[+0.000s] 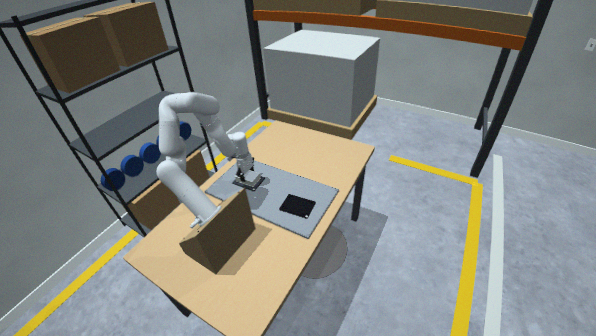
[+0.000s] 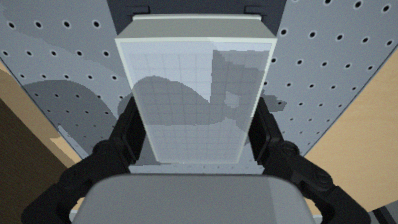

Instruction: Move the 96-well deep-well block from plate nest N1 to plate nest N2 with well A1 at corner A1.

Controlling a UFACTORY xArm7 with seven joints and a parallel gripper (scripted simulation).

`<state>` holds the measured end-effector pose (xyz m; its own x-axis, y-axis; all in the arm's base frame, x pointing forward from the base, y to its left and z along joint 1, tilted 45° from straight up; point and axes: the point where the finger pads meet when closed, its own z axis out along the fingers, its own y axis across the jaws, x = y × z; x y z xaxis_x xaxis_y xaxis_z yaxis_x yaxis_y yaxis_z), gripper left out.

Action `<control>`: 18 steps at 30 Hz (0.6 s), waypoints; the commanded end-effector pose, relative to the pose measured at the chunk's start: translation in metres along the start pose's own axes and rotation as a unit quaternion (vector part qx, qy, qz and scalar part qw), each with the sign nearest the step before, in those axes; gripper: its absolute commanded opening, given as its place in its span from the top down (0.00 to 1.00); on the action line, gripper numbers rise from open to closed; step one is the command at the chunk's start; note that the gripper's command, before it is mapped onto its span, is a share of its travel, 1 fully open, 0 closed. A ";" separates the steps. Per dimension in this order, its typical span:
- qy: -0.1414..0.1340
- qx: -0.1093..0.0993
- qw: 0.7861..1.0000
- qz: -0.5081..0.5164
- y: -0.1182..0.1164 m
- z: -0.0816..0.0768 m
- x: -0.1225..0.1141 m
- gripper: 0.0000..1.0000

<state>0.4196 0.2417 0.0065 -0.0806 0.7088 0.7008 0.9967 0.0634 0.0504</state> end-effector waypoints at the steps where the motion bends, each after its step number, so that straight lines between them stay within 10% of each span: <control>1: -0.001 -0.002 1.000 0.000 0.001 -0.001 -0.001 0.00; 18: -0.001 -0.002 1.000 0.000 0.001 0.009 -0.001 0.00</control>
<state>0.4194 0.2474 0.0008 -0.0806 0.7087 0.7009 0.9967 0.0636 0.0502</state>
